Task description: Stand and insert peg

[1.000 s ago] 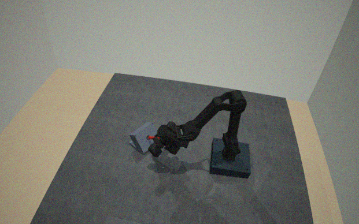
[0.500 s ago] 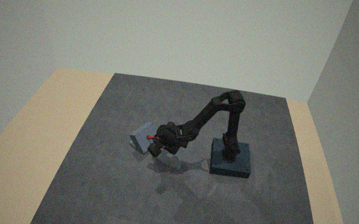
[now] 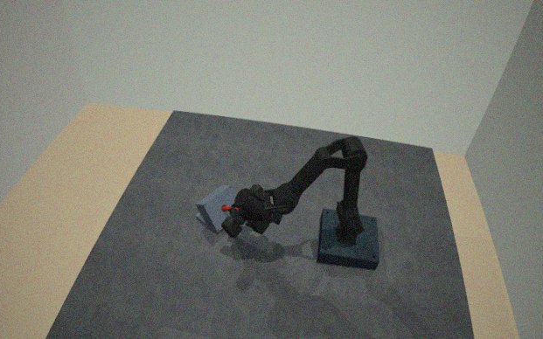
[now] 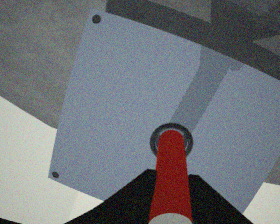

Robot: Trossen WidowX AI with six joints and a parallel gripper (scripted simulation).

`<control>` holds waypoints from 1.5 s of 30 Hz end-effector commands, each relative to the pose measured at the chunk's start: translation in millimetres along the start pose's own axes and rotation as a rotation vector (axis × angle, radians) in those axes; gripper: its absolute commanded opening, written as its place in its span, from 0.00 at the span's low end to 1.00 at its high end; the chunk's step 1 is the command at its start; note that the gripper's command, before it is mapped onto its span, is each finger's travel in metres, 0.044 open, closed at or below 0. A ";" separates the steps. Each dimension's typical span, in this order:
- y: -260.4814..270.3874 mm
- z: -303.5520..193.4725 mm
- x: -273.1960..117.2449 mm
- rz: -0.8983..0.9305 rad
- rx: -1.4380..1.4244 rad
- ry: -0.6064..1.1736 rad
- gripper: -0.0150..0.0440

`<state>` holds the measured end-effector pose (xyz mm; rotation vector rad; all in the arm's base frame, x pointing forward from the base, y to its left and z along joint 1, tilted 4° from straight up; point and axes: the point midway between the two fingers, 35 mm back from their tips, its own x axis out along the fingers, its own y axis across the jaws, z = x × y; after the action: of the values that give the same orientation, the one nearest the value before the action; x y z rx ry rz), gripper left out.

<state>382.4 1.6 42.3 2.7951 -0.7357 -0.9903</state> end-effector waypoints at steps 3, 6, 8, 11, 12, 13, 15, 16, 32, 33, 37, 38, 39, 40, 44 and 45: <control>-0.7 0.3 5.0 -0.003 -0.007 -0.001 0.25; -0.7 0.3 7.1 -0.003 -0.007 -0.001 0.25; -0.7 0.3 8.4 -0.003 -0.007 -0.001 0.25; -0.7 0.3 10.5 -0.003 -0.007 -0.001 0.25; -0.7 0.3 11.2 -0.003 -0.007 -0.001 0.25; -0.7 0.3 11.8 -0.003 -0.007 -0.001 0.25; -0.7 0.3 13.2 -0.003 -0.007 0.000 0.25; -0.7 0.3 13.9 -0.003 -0.007 0.000 0.25; -0.6 0.1 22.3 -0.002 -0.007 0.000 0.25; -0.7 0.1 22.5 -0.002 -0.007 0.000 0.25; 0.0 0.1 21.6 0.001 -0.001 0.000 0.25; 0.0 0.1 21.6 0.001 -0.001 0.000 0.25; 0.0 0.1 21.6 0.001 -0.001 0.000 0.25; 0.0 0.1 21.6 0.001 -0.001 0.000 0.25; 0.0 0.1 21.6 0.001 -0.001 0.000 0.30; 0.0 0.1 21.6 0.001 -0.001 0.000 0.34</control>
<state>397.1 -8.6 29.8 2.7941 -0.7363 -0.9897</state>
